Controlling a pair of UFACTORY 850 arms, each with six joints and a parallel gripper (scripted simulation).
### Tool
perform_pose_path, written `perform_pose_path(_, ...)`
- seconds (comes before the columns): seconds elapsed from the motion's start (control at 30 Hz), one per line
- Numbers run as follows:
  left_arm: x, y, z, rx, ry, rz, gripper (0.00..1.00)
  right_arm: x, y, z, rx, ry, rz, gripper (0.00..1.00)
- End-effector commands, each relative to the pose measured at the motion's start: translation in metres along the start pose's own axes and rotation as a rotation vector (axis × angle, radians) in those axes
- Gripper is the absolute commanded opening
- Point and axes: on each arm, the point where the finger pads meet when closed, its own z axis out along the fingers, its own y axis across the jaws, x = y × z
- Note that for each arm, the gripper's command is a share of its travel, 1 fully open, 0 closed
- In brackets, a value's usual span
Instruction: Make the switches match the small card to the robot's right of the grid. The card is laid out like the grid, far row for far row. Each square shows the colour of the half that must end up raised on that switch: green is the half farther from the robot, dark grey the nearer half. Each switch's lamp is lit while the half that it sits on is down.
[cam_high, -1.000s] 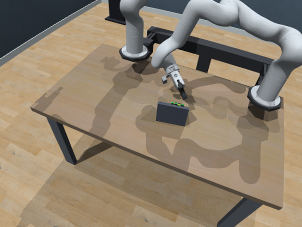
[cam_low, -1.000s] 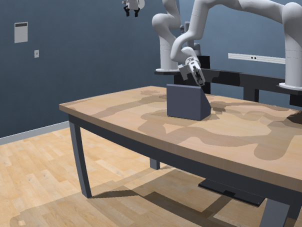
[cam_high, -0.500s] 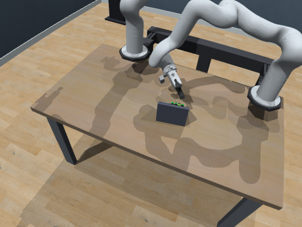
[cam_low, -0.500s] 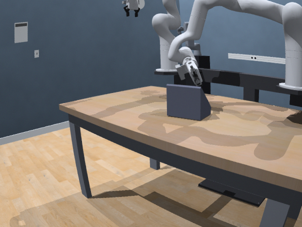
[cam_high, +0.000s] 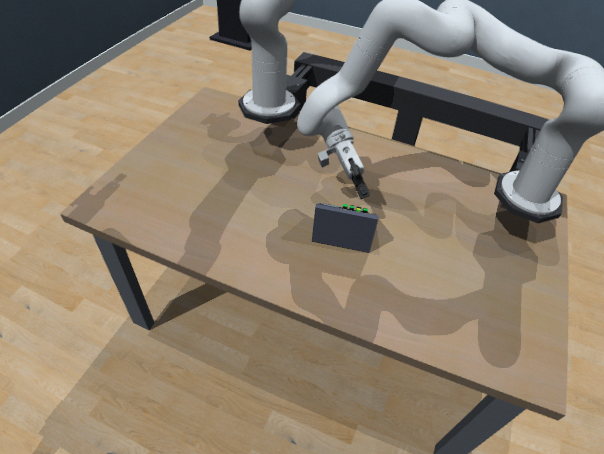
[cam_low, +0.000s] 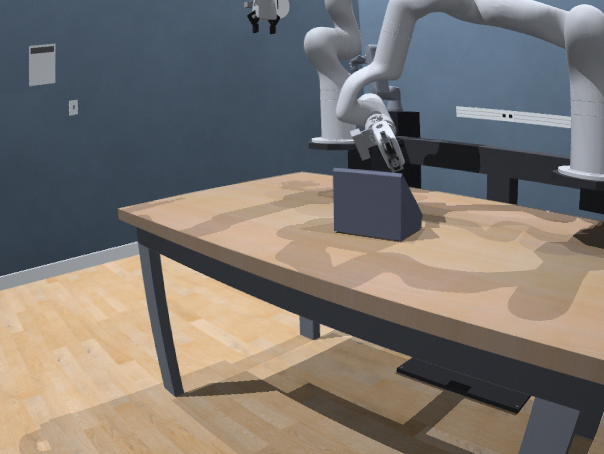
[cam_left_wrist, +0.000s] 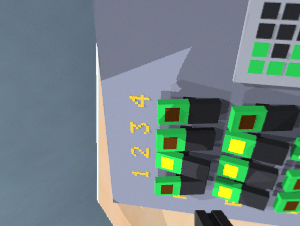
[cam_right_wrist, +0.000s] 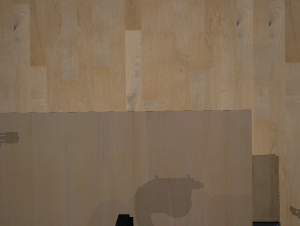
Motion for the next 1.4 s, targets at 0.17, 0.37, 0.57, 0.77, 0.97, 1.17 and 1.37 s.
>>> perform_pose_path(0.17,0.000,-0.001,-0.001,-0.001,0.001,-0.001,0.00,0.000,0.000,-0.001,0.000,0.002,0.000,1.00)
perform_pose_path(0.37,0.000,-0.001,-0.001,-0.001,0.001,-0.001,0.00,0.000,0.000,-0.001,0.000,0.002,0.000,1.00)
perform_pose_path(0.57,0.003,-0.001,0.003,-0.001,0.001,-0.001,0.00,0.000,0.000,-0.001,0.000,0.002,0.000,1.00)
perform_pose_path(0.77,0.010,-0.001,0.013,-0.001,0.001,-0.001,0.00,0.000,0.000,-0.001,0.000,0.002,0.000,1.00)
perform_pose_path(0.97,0.014,-0.001,0.018,-0.001,0.001,-0.001,0.00,0.000,0.000,-0.001,0.000,0.002,0.000,1.00)
perform_pose_path(1.17,0.014,-0.001,0.018,-0.001,0.001,-0.001,0.00,0.000,0.000,-0.001,0.000,0.002,0.000,1.00)
perform_pose_path(1.37,0.015,-0.001,0.019,-0.001,0.001,-0.001,0.00,0.000,0.000,-0.001,0.000,0.002,0.000,1.00)
